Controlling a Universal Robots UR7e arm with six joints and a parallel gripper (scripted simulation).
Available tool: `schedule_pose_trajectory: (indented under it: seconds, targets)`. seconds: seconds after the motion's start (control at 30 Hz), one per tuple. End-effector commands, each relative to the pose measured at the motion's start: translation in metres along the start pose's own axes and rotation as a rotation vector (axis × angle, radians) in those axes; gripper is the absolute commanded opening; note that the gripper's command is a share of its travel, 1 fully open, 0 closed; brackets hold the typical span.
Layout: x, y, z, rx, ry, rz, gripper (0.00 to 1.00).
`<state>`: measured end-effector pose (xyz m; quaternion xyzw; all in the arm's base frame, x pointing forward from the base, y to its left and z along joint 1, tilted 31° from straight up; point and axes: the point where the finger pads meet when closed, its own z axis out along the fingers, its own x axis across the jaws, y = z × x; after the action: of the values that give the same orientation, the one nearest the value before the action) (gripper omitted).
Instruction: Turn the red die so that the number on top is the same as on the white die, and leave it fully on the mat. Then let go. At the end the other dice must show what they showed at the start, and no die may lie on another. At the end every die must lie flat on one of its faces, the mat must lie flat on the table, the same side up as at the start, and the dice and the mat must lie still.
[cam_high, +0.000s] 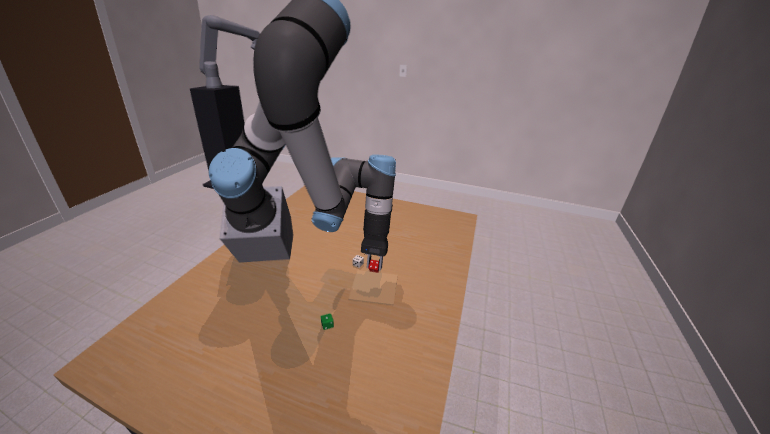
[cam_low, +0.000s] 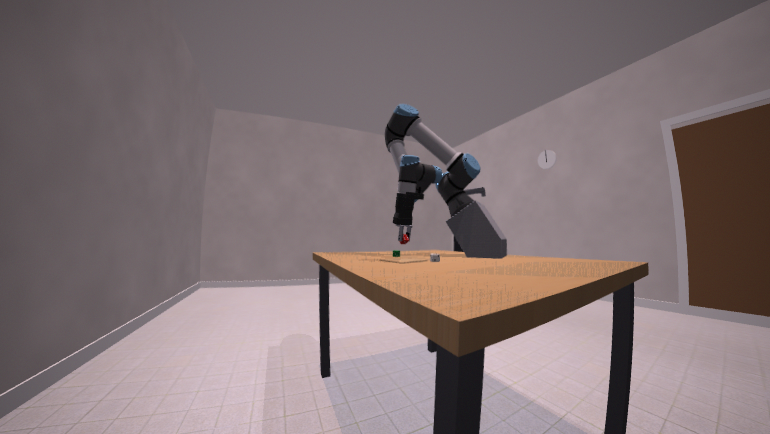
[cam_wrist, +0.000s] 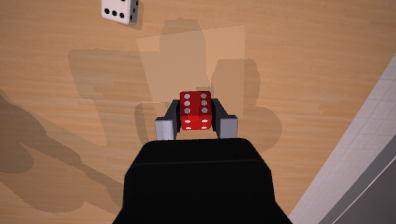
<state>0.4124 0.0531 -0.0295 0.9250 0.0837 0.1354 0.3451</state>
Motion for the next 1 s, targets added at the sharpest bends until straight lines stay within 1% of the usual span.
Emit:
schedule_pose_trajectory:
  seconds: [0.0,0.1,0.17,0.33,0.43,0.73,0.83,0.97]
  targets:
    - [-0.0005,0.001,0.0012,0.078,-0.006,-0.001,0.57]
    - [-0.0004,0.0016,0.001,0.134,-0.005,-0.001,0.57]
    - [-0.0004,0.0016,0.001,0.134,-0.005,-0.001,0.57]
    - [0.0006,0.0027,-0.0004,0.204,0.003,0.0,0.57]
    - [0.001,0.0031,-0.001,0.222,0.007,0.001,0.57]
    - [0.0009,0.0031,-0.0009,0.232,0.006,0.0,0.57]
    - [0.0005,0.003,0.0,0.258,0.002,-0.002,0.57]
    - [-0.0002,0.0031,0.0014,0.32,-0.003,-0.005,0.57]
